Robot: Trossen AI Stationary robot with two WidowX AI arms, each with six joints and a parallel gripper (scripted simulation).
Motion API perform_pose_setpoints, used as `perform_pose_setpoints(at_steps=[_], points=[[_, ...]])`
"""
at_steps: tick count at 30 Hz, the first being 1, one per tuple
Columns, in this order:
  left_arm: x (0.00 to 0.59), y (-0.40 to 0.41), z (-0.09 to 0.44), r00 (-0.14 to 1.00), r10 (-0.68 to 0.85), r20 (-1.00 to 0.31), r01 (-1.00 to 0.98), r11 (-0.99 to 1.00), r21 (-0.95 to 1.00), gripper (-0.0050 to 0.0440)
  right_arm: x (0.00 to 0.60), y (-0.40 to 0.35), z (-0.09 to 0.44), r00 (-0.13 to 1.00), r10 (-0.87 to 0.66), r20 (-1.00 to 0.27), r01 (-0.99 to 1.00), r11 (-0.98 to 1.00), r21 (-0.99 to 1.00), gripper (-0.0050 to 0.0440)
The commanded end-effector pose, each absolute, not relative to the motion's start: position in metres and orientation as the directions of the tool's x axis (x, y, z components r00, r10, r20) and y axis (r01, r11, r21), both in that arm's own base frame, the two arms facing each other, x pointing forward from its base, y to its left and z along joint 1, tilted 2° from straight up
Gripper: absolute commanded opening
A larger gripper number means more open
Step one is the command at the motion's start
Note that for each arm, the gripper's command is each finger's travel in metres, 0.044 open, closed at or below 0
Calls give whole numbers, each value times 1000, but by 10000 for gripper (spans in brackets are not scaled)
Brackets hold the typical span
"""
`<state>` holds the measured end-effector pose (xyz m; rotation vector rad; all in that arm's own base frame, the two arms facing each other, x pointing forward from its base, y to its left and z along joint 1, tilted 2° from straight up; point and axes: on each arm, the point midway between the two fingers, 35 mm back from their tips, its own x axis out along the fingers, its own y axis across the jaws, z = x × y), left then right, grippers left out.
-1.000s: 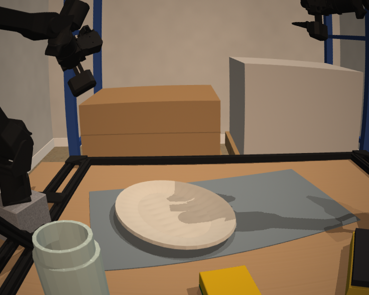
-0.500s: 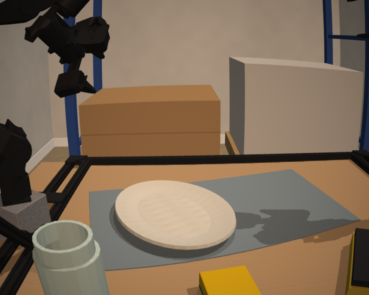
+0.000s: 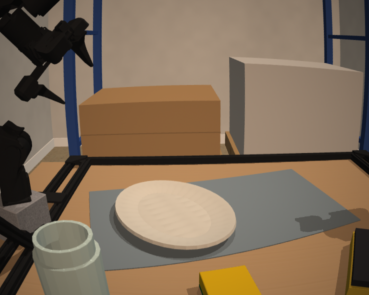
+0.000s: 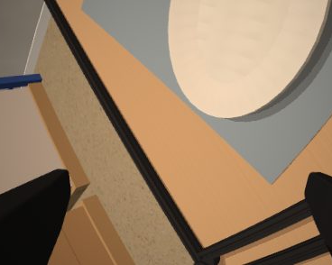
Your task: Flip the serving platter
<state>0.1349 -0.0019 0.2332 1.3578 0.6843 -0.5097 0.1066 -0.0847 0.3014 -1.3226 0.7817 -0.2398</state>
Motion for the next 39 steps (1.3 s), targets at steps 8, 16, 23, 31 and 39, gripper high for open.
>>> perform_pose_setpoints(at_steps=[8, 16, 23, 31, 39], points=[[105, -7, 232, 685, -41, -727, 727, -16, 686, 440, 81, -56, 263, 789, -455, -412, -337, 240, -910, 440], [99, -7, 230, 678, -58, -732, 731, -49, 681, 440, 77, -52, 256, 798, -434, -419, -349, 234, -908, 440], [97, -6, 230, 675, -68, -735, 732, -66, 678, 440, 75, -50, 253, 801, -425, -421, -354, 231, -906, 440], [91, -6, 228, 666, -93, -740, 732, -110, 672, 440, 70, -45, 245, 809, -403, -427, -365, 225, -903, 440], [84, -8, 226, 648, -146, -748, 723, -193, 664, 440, 64, -40, 234, 820, -371, -436, -381, 215, -899, 440]])
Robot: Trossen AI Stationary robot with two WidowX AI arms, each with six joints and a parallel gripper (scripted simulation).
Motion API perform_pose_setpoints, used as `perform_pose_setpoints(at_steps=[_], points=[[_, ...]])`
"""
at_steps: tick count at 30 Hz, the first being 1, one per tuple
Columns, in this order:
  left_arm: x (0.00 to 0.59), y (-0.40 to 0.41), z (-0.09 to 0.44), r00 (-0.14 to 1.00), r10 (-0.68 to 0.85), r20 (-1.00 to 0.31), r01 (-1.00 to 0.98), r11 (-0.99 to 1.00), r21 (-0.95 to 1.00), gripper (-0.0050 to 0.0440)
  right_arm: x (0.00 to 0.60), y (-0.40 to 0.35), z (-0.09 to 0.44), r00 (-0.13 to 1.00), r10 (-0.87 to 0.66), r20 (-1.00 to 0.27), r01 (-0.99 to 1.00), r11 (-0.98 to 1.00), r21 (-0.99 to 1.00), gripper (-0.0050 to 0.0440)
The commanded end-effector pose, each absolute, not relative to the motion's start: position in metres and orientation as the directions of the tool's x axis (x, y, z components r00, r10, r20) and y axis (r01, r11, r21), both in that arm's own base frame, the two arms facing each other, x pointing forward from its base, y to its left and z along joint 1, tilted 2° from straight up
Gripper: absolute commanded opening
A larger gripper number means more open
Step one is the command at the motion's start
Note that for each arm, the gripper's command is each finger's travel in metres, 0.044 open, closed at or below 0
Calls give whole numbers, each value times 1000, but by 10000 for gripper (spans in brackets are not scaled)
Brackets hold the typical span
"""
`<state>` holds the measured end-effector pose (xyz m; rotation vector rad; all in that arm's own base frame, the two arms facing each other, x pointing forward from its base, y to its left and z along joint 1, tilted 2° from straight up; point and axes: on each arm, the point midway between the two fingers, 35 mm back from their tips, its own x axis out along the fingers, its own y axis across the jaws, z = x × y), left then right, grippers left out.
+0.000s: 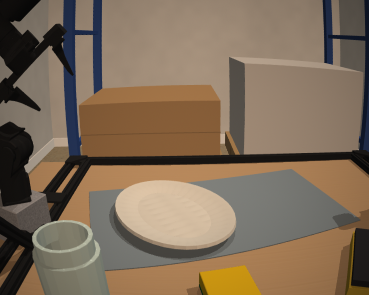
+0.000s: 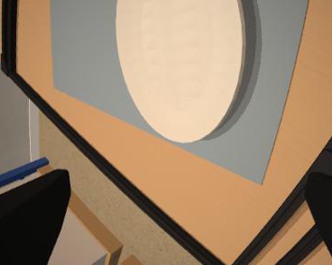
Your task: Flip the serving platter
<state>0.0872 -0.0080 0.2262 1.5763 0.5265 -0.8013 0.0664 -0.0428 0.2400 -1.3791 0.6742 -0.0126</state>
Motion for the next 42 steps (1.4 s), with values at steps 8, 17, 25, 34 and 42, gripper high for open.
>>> perform_pose_setpoints(at_steps=[8, 17, 25, 34, 42], points=[[86, -13, 220, 630, -135, -765, 739, -198, 644, 440, 94, -47, 238, 815, -371, -445, -387, 224, -894, 440], [96, -25, 204, 592, -144, -793, 761, -224, 608, 440, 162, -72, 229, 797, -371, -477, -410, 250, -877, 440], [96, -26, 204, 590, -149, -794, 760, -231, 608, 440, 164, -73, 231, 803, -373, -465, -398, 245, -884, 440], [98, -27, 200, 583, -145, -799, 767, -225, 601, 440, 177, -79, 227, 803, -372, -467, -401, 244, -883, 440], [102, -29, 193, 571, -151, -807, 775, -226, 590, 440, 199, -89, 218, 802, -369, -470, -406, 242, -882, 440]])
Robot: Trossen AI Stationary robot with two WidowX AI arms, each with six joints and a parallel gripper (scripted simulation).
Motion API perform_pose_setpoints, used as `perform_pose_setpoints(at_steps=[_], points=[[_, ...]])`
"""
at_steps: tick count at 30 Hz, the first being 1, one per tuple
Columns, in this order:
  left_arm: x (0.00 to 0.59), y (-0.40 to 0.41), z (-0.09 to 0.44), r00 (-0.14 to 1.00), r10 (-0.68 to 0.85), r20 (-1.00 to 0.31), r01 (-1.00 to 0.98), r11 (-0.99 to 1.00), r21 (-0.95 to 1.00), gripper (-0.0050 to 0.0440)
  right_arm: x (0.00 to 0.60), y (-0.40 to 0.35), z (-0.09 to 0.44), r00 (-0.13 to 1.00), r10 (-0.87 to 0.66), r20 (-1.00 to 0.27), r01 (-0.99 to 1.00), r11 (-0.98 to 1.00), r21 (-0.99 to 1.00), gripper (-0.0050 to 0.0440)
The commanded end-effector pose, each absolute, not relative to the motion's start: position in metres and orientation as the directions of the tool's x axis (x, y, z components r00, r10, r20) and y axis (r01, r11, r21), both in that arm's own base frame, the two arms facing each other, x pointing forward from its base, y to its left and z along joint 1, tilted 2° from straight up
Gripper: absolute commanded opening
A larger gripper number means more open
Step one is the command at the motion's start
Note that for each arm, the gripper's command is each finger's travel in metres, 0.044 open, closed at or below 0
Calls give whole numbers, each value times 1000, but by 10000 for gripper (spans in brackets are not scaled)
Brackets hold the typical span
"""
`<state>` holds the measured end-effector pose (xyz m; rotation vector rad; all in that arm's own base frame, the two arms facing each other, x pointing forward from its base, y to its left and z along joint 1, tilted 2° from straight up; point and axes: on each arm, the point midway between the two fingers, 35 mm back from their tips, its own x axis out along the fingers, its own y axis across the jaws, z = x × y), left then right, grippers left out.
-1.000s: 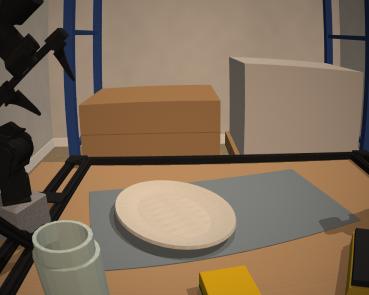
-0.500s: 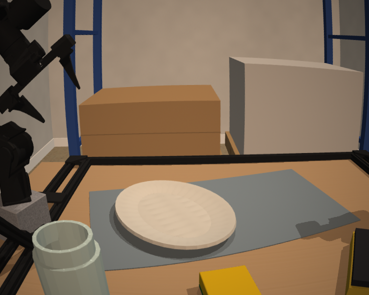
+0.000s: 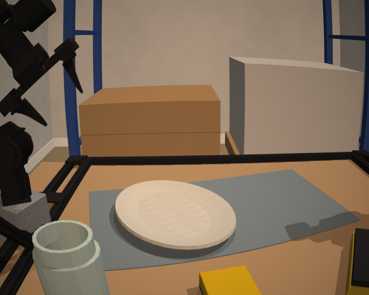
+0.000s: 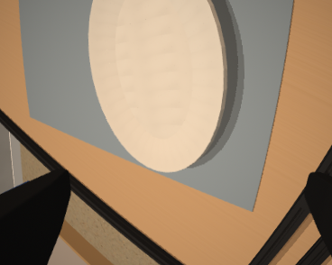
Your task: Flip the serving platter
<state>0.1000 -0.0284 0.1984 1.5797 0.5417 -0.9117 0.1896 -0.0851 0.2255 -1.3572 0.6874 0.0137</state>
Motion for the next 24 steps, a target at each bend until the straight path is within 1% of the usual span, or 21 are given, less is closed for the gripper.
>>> perform_pose_setpoints(at_steps=[1, 7, 8, 17, 24], points=[[102, -29, 192, 569, -152, -808, 776, -226, 589, 440, 202, -91, 216, 802, -368, -470, -406, 241, -881, 440], [107, -28, 187, 565, -144, -812, 786, -206, 583, 440, 217, -99, 206, 801, -366, -473, -410, 240, -880, 440], [108, -31, 184, 557, -166, -814, 781, -228, 581, 440, 227, -105, 198, 801, -365, -474, -412, 238, -879, 440], [121, -29, 171, 555, -183, -811, 785, -207, 584, 440, 258, -127, 160, 801, -358, -480, -421, 233, -876, 440], [124, -29, 169, 557, -185, -810, 787, -192, 586, 440, 260, -127, 156, 801, -354, -483, -419, 244, -875, 440]])
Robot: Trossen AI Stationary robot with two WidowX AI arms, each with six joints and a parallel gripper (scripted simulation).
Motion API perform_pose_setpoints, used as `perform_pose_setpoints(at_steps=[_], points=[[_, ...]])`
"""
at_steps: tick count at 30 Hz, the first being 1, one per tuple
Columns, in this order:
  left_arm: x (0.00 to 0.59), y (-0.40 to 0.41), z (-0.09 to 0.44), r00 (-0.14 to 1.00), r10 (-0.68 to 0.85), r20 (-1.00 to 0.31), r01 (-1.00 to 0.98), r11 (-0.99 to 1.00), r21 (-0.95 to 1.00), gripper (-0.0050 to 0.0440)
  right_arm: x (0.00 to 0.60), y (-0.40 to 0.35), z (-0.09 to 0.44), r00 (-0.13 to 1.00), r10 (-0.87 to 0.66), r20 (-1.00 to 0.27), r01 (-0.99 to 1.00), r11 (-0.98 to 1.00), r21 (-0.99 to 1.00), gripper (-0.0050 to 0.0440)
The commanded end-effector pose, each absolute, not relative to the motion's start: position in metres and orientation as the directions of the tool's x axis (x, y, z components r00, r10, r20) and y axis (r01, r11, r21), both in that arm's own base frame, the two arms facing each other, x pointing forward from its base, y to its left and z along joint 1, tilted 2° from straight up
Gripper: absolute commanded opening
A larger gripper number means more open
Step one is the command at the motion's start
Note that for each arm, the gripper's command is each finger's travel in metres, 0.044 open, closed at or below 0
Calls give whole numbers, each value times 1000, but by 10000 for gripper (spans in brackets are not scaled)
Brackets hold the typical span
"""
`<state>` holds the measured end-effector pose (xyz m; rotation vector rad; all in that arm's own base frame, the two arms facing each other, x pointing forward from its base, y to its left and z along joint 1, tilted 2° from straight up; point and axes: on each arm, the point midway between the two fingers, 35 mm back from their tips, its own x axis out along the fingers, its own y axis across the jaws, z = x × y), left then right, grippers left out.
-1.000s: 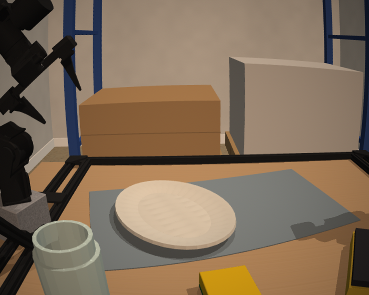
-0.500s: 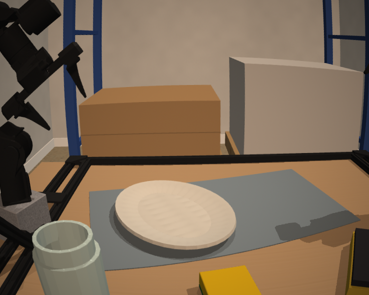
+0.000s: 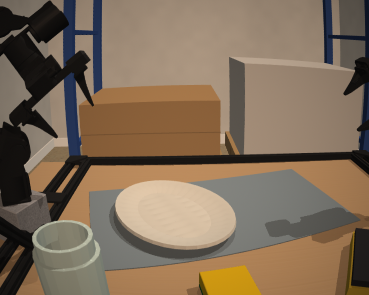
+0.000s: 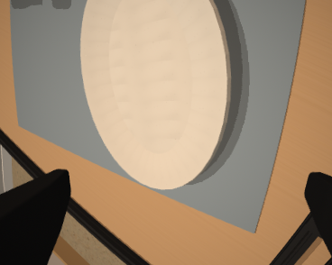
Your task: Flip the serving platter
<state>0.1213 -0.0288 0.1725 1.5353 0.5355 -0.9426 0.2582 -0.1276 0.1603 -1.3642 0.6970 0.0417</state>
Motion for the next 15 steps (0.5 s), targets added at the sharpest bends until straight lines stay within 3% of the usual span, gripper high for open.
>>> perform_pose_setpoints(at_steps=[1, 4, 15], points=[[129, -28, 168, 562, -180, -807, 796, -148, 587, 440, 262, -125, 153, 801, -345, -489, -411, 277, -869, 440], [162, -25, 158, 589, -156, -793, 808, 100, 580, 440, 268, -108, 141, 802, -290, -522, -361, 460, -811, 440], [215, -20, 133, 638, -108, -762, 678, 548, 490, 440, 276, -74, 117, 790, -189, -584, -262, 757, -599, 440]])
